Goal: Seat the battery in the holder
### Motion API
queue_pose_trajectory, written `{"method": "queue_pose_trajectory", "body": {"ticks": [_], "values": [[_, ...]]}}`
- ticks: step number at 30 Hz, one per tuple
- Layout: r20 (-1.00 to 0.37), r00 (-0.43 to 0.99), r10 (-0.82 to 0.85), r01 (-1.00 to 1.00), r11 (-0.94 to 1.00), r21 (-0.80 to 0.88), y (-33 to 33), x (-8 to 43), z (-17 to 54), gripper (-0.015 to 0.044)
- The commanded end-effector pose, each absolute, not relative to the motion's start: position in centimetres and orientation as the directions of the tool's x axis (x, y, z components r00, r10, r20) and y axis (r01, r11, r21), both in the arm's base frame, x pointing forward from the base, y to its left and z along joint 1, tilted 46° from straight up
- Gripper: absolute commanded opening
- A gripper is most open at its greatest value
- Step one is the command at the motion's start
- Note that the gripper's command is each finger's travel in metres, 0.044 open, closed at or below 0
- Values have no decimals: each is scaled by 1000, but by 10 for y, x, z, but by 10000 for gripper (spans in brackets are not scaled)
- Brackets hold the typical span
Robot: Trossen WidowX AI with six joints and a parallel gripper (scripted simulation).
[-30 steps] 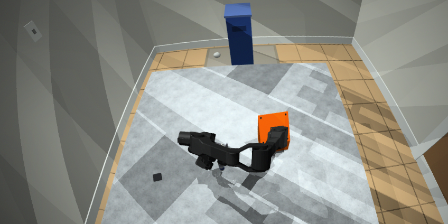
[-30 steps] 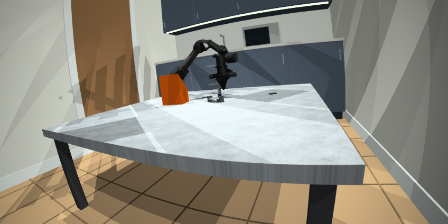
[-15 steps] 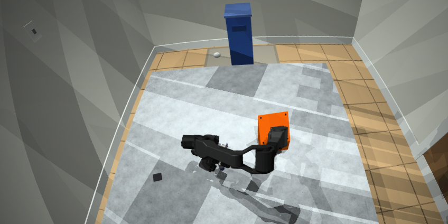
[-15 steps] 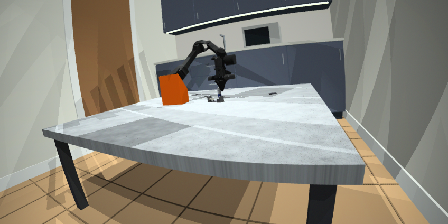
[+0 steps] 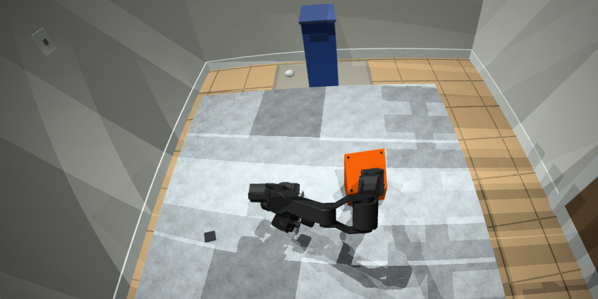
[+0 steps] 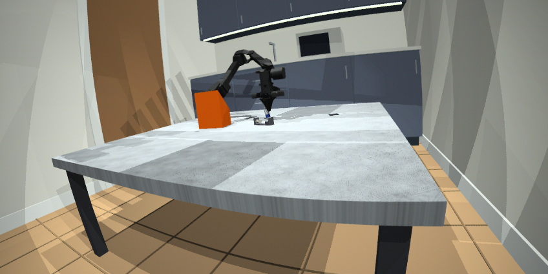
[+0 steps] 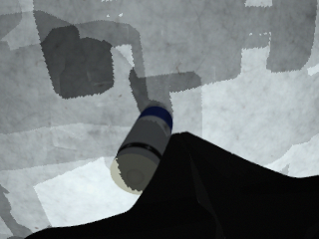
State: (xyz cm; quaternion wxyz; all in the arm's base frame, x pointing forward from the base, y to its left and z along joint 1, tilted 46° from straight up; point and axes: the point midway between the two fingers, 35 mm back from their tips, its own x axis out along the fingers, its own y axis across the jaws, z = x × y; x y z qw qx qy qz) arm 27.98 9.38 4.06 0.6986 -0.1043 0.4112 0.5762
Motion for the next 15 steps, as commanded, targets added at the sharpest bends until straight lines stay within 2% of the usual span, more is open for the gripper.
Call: {"method": "queue_pose_trajectory", "body": {"ticks": [1, 15], "values": [[-692, -9, 722, -889, 311, 335, 98, 271, 43, 0], [-691, -10, 722, -889, 310, 337, 104, 251, 48, 0]]}}
